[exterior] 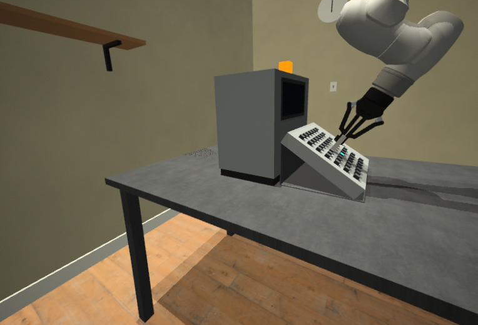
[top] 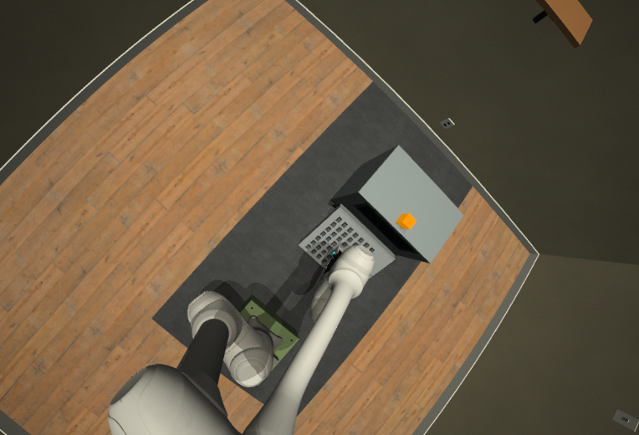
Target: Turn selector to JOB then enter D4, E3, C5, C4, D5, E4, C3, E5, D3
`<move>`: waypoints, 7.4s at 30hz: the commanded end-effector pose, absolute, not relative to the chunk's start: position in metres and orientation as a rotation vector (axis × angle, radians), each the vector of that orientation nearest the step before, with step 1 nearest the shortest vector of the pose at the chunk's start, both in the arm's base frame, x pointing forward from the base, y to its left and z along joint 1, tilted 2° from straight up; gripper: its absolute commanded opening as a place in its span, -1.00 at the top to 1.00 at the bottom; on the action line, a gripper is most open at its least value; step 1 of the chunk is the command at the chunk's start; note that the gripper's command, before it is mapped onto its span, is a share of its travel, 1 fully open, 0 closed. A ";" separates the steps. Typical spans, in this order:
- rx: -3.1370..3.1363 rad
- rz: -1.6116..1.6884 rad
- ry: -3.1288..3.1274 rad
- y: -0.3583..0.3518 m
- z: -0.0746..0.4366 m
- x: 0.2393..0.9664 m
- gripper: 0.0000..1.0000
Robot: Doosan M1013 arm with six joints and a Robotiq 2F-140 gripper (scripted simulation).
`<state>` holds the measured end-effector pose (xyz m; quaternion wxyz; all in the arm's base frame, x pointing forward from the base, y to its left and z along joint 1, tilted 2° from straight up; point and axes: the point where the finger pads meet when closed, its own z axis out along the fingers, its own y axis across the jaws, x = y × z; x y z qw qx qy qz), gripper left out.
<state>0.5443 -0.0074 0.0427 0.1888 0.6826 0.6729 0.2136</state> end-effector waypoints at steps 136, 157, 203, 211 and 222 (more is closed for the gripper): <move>0.018 0.047 2.564 -0.169 0.085 0.517 0.33; 0.018 0.047 2.564 -0.169 0.085 0.517 0.33; 0.018 0.047 2.564 -0.168 0.061 0.533 0.33; 0.018 0.047 2.564 -0.168 0.061 0.533 0.33; 0.018 0.047 2.564 -0.168 0.061 0.533 0.33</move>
